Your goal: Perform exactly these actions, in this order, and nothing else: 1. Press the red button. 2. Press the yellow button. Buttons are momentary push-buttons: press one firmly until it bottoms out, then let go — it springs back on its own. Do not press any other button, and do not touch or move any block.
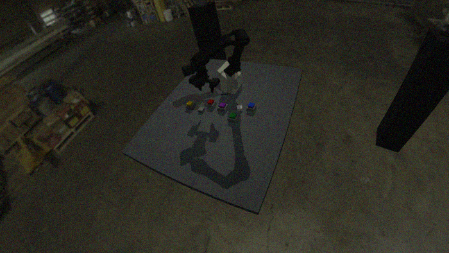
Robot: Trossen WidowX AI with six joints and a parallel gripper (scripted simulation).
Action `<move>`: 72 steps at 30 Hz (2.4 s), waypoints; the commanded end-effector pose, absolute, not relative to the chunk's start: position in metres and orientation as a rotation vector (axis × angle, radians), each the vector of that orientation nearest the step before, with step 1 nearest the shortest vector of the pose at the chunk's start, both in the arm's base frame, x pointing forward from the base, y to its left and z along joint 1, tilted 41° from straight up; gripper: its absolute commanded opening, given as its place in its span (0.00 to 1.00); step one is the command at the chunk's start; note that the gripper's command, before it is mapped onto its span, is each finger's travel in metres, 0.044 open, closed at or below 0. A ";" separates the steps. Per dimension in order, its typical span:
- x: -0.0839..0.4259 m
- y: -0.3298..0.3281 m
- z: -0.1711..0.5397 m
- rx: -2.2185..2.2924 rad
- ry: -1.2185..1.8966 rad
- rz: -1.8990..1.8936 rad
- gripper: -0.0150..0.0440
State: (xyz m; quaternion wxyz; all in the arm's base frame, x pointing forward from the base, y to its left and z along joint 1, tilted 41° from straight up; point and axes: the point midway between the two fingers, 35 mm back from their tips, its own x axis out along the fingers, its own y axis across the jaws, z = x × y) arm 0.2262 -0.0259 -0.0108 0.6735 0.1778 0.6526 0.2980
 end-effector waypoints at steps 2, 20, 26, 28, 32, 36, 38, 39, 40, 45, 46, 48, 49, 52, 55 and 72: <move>0.218 0.011 -0.050 0.421 1.487 0.686 0.67; 0.218 0.012 -0.052 0.422 1.487 0.686 0.29; 0.218 0.016 -0.056 0.422 1.487 0.686 0.29; 0.218 0.018 -0.059 0.422 1.486 0.686 0.29; 0.218 0.022 -0.064 0.422 1.486 0.686 0.29; 0.217 0.027 -0.068 0.422 1.486 0.686 0.29; 0.217 0.029 -0.071 0.422 1.486 0.687 0.29; 0.217 0.030 -0.072 0.422 1.486 0.687 0.29; 0.217 0.031 -0.073 0.423 1.486 0.687 0.29; 0.216 0.035 -0.077 0.423 1.486 0.688 0.29; 0.216 0.035 -0.077 0.423 1.486 0.688 0.29; 0.216 0.035 -0.077 0.423 1.486 0.688 0.29; 0.216 0.035 -0.077 0.423 1.486 0.688 0.29; 0.216 0.035 -0.077 0.423 1.486 0.688 0.29; 0.216 0.035 -0.077 0.423 1.486 0.688 0.29; 0.218 0.012 -0.052 0.422 1.487 0.686 0.29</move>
